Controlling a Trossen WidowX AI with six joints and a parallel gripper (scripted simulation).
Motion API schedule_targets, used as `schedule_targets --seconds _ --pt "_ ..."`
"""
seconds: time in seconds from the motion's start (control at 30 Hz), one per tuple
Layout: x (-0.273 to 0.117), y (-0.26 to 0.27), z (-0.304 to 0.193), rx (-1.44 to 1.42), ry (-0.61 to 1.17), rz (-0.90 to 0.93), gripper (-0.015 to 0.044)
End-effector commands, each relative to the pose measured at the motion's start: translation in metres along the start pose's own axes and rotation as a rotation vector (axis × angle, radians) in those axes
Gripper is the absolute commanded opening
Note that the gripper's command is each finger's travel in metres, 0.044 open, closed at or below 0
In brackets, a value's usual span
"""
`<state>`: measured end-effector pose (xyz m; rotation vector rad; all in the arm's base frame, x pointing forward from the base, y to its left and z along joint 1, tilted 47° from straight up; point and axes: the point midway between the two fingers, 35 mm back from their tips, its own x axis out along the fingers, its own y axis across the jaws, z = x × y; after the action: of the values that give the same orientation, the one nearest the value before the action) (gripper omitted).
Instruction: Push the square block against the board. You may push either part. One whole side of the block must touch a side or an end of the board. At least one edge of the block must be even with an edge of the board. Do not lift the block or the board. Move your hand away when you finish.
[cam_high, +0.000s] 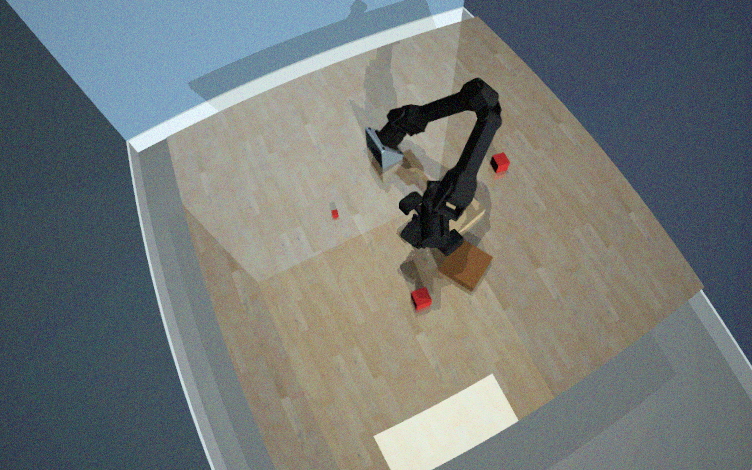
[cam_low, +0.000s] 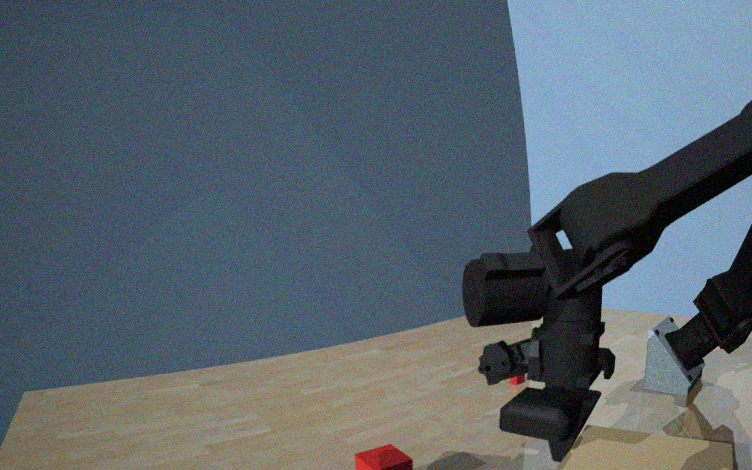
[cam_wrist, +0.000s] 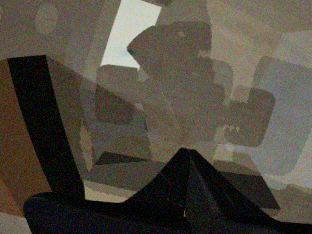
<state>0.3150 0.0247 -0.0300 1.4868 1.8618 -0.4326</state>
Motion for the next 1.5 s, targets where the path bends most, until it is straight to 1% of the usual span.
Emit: schedule_targets --seconds 0.0,1.47 --pt "0.0040 -0.0026 -0.0107 0.008 0.014 -0.007 0.0000" --pt "0.0042 -0.0031 -0.0162 0.008 0.015 -0.007 0.0000"
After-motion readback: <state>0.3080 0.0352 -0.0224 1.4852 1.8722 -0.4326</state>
